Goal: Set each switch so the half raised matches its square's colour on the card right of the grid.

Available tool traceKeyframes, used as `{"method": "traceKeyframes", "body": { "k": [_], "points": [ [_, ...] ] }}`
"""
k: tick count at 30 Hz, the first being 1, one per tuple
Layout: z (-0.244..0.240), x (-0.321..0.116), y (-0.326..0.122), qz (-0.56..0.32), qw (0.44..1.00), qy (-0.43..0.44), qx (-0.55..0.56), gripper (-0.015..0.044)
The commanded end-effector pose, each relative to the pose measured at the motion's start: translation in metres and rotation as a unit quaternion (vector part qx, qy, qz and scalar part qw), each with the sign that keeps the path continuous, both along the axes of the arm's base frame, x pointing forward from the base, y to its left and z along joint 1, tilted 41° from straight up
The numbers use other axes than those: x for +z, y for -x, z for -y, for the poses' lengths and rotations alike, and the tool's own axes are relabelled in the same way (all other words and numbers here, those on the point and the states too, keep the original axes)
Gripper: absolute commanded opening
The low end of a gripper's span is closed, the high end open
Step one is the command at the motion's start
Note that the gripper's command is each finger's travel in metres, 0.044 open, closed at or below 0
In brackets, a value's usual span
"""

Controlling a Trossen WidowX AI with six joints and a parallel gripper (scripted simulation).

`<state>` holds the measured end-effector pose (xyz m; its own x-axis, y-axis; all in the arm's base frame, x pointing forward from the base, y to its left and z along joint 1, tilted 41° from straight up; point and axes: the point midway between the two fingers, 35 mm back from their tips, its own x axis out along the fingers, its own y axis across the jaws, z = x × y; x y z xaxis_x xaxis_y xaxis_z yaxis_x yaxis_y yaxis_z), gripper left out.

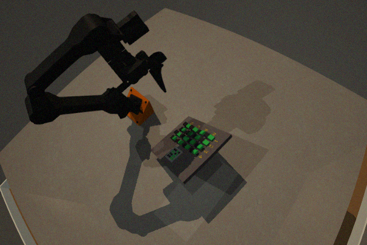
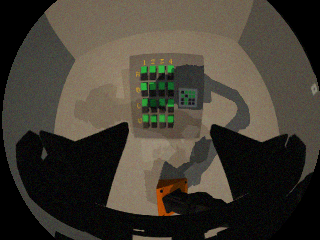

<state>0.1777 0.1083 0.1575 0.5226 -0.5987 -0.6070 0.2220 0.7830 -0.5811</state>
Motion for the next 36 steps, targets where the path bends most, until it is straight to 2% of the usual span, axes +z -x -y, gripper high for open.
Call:
{"method": "traceKeyframes", "body": {
  "k": [1,9,15,19,36],
  "points": [
    [0.000,-0.001,-0.002,-0.001,1.000,0.000,0.000,0.0374],
    [0.018,-0.048,-0.095,-0.027,0.999,0.027,-0.020,0.0164],
    [0.024,-0.053,-0.105,-0.028,0.999,0.031,-0.022,0.0006],
    [0.045,-0.071,-0.118,-0.018,0.999,0.033,-0.015,0.0000],
    [0.058,-0.083,-0.128,-0.017,0.999,0.034,-0.015,0.0000]
  ]
}}
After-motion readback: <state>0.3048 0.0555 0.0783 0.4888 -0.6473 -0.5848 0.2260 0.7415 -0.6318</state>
